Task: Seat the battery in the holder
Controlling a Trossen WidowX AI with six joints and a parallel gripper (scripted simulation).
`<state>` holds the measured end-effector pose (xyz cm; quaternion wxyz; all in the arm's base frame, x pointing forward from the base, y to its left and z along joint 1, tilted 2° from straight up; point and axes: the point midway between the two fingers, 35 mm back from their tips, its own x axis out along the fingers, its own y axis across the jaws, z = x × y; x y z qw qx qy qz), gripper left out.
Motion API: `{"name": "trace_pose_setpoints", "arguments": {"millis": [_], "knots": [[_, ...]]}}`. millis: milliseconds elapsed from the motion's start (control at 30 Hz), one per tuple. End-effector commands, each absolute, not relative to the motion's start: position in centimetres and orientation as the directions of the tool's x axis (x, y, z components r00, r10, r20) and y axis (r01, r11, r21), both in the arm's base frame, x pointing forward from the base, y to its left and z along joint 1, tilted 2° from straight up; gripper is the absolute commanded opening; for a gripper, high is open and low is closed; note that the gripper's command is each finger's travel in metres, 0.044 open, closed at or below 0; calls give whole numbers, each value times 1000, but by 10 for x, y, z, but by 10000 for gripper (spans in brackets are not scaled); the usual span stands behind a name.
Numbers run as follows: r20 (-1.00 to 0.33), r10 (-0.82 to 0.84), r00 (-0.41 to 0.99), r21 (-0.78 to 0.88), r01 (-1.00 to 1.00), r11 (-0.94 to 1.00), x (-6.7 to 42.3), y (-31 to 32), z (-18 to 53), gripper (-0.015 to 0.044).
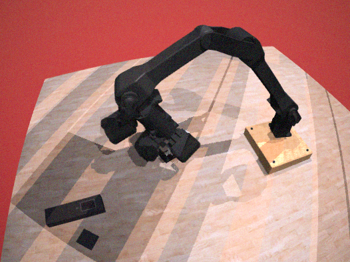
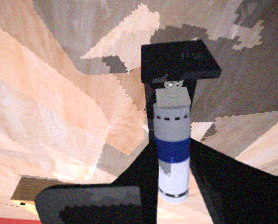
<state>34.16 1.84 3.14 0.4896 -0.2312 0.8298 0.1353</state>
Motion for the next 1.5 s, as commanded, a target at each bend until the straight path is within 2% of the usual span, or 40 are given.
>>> {"name": "trace_pose_setpoints", "arguments": {"millis": [0, 1467], "knots": [[-873, -252, -417, -4, -511, 859, 345, 19, 30, 75], [-885, -233, -403, 4, -506, 862, 360, 28, 28, 75]]}}
